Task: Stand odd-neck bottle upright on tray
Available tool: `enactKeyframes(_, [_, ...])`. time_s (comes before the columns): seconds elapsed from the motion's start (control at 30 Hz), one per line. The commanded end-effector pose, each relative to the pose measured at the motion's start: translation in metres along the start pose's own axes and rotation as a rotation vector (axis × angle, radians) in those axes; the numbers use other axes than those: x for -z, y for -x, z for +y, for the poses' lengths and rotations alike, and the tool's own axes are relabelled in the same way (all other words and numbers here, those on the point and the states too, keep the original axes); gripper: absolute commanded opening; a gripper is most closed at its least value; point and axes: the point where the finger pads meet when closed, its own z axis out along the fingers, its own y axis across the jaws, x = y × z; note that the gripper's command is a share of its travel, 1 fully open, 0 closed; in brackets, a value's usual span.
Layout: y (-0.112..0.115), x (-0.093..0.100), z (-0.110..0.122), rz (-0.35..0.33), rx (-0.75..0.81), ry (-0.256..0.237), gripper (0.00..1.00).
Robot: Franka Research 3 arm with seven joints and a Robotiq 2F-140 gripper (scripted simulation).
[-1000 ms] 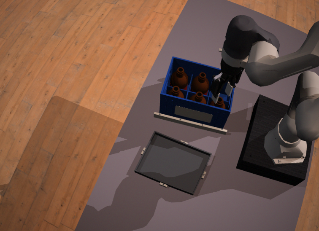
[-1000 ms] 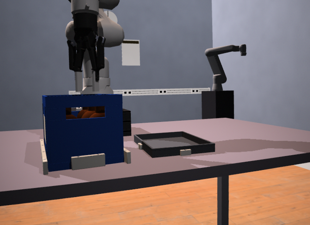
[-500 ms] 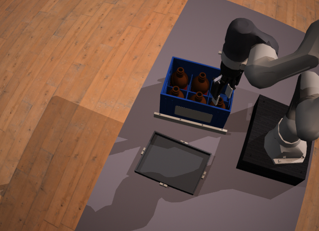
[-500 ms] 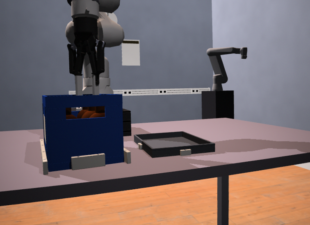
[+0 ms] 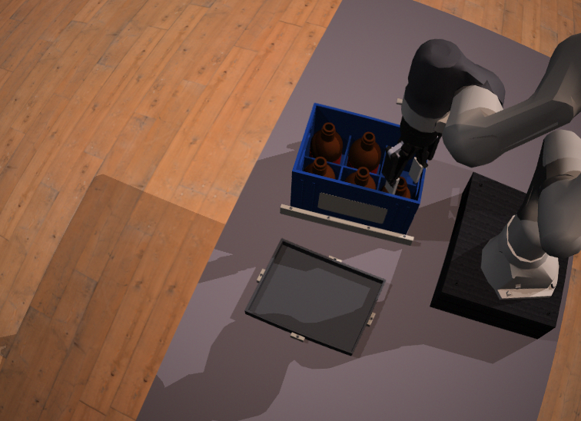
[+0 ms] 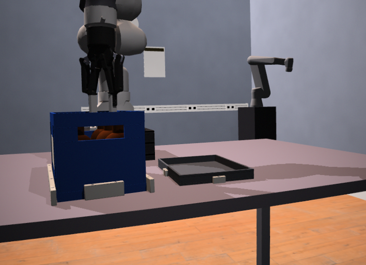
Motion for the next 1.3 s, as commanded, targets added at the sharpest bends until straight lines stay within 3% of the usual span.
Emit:
enactKeyframes(0.0, [0.0028,-0.0039,0.0017,-0.010,0.008,0.006,0.44])
enactKeyframes(1.27, [0.0029,-0.0127,0.0017,-0.010,0.008,0.006,0.44])
